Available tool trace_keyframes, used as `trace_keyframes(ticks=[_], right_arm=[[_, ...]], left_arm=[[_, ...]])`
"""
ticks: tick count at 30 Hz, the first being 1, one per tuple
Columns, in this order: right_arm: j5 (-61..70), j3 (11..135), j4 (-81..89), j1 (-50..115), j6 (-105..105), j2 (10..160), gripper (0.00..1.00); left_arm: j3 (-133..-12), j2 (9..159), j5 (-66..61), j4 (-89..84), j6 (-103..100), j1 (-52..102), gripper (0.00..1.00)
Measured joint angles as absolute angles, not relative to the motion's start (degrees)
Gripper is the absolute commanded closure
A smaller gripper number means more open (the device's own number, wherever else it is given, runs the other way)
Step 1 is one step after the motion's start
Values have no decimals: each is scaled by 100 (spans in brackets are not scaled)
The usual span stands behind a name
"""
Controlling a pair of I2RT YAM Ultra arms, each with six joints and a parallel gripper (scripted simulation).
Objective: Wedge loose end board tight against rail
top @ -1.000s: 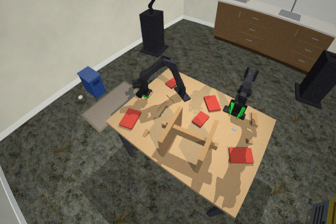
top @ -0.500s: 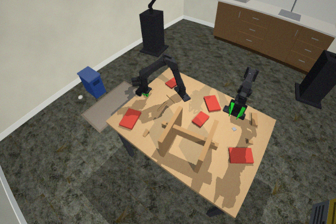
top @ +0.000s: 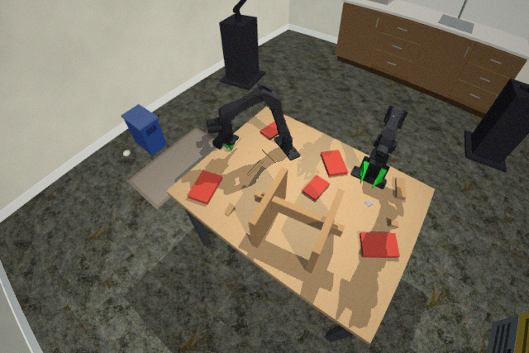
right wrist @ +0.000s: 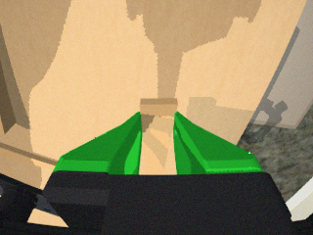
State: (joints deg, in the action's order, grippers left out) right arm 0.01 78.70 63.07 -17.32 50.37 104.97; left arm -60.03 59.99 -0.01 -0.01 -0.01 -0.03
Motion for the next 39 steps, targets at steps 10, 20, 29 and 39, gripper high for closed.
trace_keyframes(ticks=[10, 20, 29, 39], right_arm=[[3, 7891, 6265, -1605, 4969, 10451, 97], [-209, 7653, 5253, -764, 4307, 10200, 97], [-412, 7478, 4344, -102, 3767, 9963, 97], [-600, 7266, 3336, 816, 3148, 9660, 97]], left_arm=[[-6003, 5999, -1, -1, -1, -3, 56], [-6003, 5999, -1, -1, -1, -3, 56], [-6003, 5999, -1, -1, -1, -3, 56], [-6003, 5999, -1, -1, -1, -3, 56]])
